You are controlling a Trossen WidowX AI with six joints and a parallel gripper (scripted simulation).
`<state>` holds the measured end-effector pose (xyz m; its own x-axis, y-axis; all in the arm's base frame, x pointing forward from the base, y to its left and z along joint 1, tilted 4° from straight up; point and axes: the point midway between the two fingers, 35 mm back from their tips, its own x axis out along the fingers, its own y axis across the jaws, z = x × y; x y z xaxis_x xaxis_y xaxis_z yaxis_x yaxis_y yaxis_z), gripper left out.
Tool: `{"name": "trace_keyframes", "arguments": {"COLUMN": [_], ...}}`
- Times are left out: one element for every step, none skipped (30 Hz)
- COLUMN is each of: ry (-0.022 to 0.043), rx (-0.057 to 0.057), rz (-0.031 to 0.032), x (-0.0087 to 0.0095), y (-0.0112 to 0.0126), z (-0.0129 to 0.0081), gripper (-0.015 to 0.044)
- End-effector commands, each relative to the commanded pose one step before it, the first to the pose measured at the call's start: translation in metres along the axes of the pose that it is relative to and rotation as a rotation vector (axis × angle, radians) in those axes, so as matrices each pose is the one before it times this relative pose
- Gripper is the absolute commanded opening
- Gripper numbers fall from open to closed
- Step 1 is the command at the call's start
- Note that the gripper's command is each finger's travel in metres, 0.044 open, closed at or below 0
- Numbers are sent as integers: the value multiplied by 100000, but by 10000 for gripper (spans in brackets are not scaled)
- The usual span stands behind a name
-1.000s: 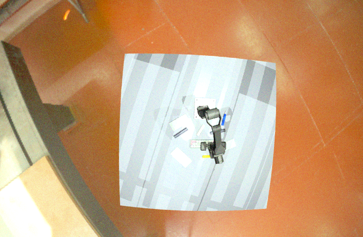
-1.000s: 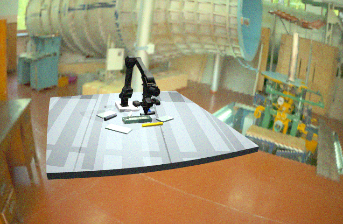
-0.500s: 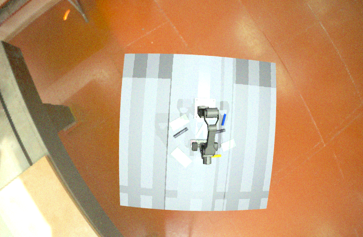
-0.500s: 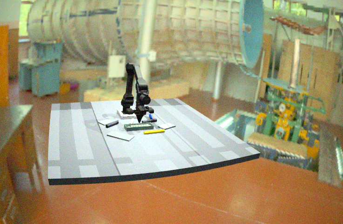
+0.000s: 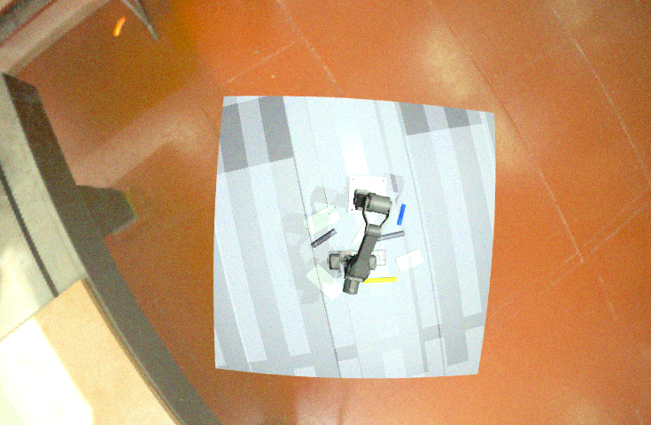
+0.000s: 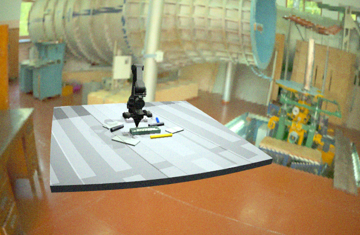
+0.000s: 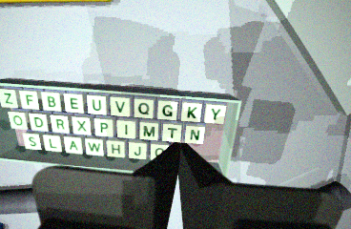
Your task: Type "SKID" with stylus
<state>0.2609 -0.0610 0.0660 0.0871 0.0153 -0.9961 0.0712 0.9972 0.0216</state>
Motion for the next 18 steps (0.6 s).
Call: {"name": "trace_keyframes", "arguments": {"ry": [163, 0, 0, 0, 0, 0, 0, 16, 46, 77, 76, 45, 15, 0, 0, 0, 0, 0], "rx": [-1611, 0, 0, 0, 0, 0, 0, 2, 5, 8, 8, 5, 2, 0, 0, 0, 0, 0], "rz": [442, 0, 0, 0, 0, 0, 0, 17, 50, 81, 79, 46, 15, 0, 0, 0, 0, 0], "x": [16, 0, 0, 0, 0, 0, 0, -9, -19, -7, 26, 31, 13, 0, 0, 0, 0, 0], "y": [-592, 0, 0, 0, 0, 0, 0, 163, 477, 761, 718, 410, 133, 0, 0, 0, 0, 0], "z": [26, 0, 0, 0, 0, 0, 0, -160, -486, -829, -850, -519, -174, 0, 0, 0, 0, 0], "gripper": [0, 0, 0, 0, 0, 0, 0, 0, 0, 0, 0, 0, 0, 0, 0, 0, 0, 0]}}
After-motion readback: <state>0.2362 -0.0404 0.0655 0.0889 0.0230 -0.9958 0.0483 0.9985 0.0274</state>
